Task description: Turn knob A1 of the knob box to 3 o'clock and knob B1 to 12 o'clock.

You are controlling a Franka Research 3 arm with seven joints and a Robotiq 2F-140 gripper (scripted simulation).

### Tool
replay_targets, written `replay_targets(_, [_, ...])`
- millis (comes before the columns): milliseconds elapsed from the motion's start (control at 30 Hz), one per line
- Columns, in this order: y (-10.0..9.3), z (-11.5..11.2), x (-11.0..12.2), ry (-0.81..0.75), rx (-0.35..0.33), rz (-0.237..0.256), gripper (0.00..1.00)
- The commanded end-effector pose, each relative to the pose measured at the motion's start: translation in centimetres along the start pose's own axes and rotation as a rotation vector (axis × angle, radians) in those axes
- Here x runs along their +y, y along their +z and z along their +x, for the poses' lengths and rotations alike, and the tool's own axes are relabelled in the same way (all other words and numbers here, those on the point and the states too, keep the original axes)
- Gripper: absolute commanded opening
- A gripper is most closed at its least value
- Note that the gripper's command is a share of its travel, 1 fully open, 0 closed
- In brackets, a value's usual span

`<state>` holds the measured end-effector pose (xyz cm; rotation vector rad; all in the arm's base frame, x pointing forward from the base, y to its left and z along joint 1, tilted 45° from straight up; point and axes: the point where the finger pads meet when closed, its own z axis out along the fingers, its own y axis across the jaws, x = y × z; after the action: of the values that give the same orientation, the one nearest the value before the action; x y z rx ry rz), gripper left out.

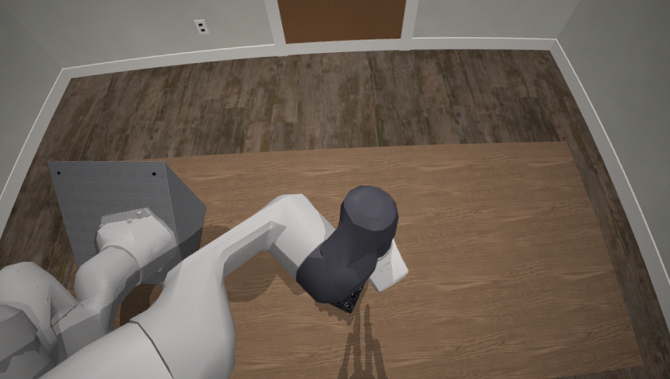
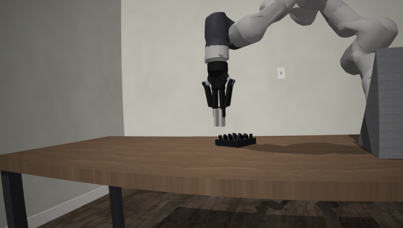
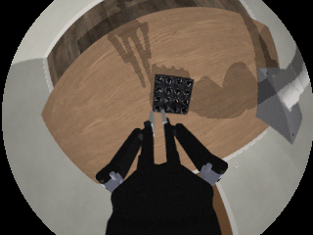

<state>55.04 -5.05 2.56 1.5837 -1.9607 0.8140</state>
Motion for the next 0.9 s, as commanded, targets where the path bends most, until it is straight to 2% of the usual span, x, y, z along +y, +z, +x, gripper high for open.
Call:
replay_targets(0, [-0.1, 0.2, -0.06, -0.126, 0.003, -0.007, 0.12])
replay_targets(867, [-0.58, 0.15, -0.01, -0.55, 0.001, -0.009, 0.12])
